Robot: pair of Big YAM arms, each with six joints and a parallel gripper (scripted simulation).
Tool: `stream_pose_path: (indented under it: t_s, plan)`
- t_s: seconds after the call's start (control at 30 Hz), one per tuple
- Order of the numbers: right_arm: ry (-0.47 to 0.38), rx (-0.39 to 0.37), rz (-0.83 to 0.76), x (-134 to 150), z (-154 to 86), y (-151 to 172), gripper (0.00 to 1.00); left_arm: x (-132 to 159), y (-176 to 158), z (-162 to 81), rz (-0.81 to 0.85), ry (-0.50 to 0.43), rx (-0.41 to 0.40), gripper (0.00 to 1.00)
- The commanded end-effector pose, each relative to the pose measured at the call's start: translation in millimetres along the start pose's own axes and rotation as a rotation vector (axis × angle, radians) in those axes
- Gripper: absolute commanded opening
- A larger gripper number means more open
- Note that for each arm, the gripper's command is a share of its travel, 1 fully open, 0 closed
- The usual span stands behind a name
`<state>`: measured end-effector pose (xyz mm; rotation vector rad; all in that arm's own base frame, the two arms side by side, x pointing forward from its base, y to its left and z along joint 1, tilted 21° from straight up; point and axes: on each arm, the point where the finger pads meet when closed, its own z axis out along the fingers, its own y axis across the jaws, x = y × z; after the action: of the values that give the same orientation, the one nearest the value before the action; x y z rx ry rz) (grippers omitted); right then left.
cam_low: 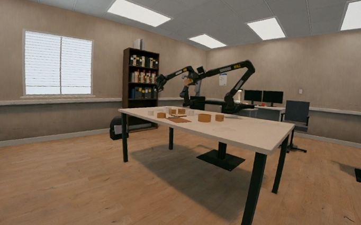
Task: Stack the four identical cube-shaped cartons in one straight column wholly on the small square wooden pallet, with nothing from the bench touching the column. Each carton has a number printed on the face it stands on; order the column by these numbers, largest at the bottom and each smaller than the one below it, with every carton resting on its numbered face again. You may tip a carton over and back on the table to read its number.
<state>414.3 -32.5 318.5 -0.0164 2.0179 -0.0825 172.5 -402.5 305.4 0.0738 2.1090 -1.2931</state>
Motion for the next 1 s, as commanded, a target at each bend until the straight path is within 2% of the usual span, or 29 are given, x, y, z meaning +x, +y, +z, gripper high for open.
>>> stream_pose_path:
  t_s: [0.0, 0.13, 0.37, 0.4, 0.47, 0.83, 0.87, 0.9, 0.97]
  plan:
    - [-0.040, -0.002, -0.018, -23, -7, 0, 1.00, -8, -4, 2, -0.084, -0.040, 0.078, 0.54]
    - [-0.040, -0.002, -0.018, -23, -7, 0, 1.00, -5, -13, 1, -0.065, -0.029, 0.103, 0.54]
    - [-0.040, -0.002, -0.018, -23, -7, 0, 1.00, -5, -13, 1, -0.063, -0.029, 0.101, 0.54]
    - [-0.040, -0.002, -0.018, -23, -7, 0, 1.00, -11, -30, 2, -0.077, -0.036, 0.130, 0.54]
    - [-0.040, -0.002, -0.018, -23, -7, 0, 1.00, -11, -35, 2, -0.074, -0.028, 0.118, 0.54]
    - [-0.040, -0.002, -0.018, -23, -7, 0, 1.00, -16, -35, 0, -0.073, -0.039, 0.123, 0.54]
    - [-0.070, -0.011, -0.026, -40, -12, 4, 1.00, -10, -20, 1, -0.063, -0.031, 0.100, 0.54]
    - [-0.059, -0.020, 0.011, -27, -6, 7, 1.00, -10, -20, 1, -0.063, -0.031, 0.100, 0.54]
    - [-0.065, -0.035, 0.065, -26, 2, 14, 1.00, -10, -20, 1, -0.063, -0.031, 0.100, 0.54]
